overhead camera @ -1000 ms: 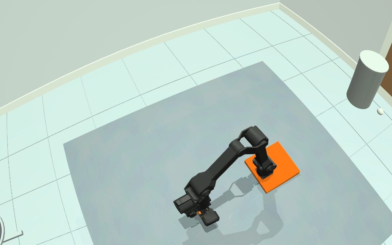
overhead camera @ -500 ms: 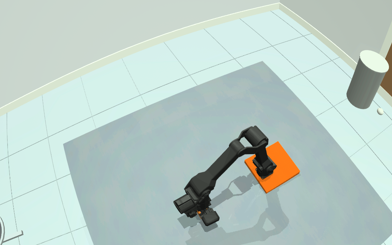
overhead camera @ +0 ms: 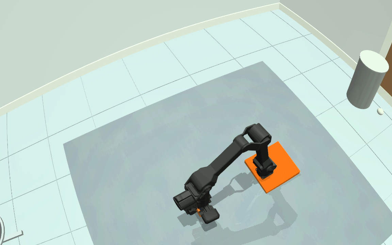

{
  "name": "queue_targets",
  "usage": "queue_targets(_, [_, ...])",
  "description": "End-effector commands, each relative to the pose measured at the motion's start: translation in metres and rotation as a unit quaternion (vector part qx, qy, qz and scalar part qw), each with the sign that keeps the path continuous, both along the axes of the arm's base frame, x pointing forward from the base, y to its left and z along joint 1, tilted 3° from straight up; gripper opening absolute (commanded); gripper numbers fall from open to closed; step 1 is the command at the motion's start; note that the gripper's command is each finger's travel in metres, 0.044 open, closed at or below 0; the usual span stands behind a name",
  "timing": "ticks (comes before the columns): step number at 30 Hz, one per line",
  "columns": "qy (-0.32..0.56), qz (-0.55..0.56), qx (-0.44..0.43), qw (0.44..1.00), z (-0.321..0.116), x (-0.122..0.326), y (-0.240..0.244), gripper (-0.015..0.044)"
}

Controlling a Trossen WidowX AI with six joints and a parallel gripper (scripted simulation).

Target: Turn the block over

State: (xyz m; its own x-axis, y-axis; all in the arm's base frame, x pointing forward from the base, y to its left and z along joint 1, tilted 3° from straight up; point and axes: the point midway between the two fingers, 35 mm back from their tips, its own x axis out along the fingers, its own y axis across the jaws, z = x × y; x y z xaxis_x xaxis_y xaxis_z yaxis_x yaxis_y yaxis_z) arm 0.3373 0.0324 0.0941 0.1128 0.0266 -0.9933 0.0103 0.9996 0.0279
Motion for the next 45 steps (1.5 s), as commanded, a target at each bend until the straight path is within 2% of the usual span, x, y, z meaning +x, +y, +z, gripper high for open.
queue_targets(1, [-0.019,-0.002,-0.001,1.0,-0.003,-0.001,0.0,0.0])
queue_targets(27, [-0.227,-0.008,-0.003,0.974,-0.009,-0.006,0.0,0.0])
queue_targets(32, [-0.24,-0.009,-0.003,0.971,-0.01,-0.006,0.0,0.0])
queue_targets(45, [-0.334,-0.008,-0.006,0.943,-0.033,0.008,0.003,0.0])
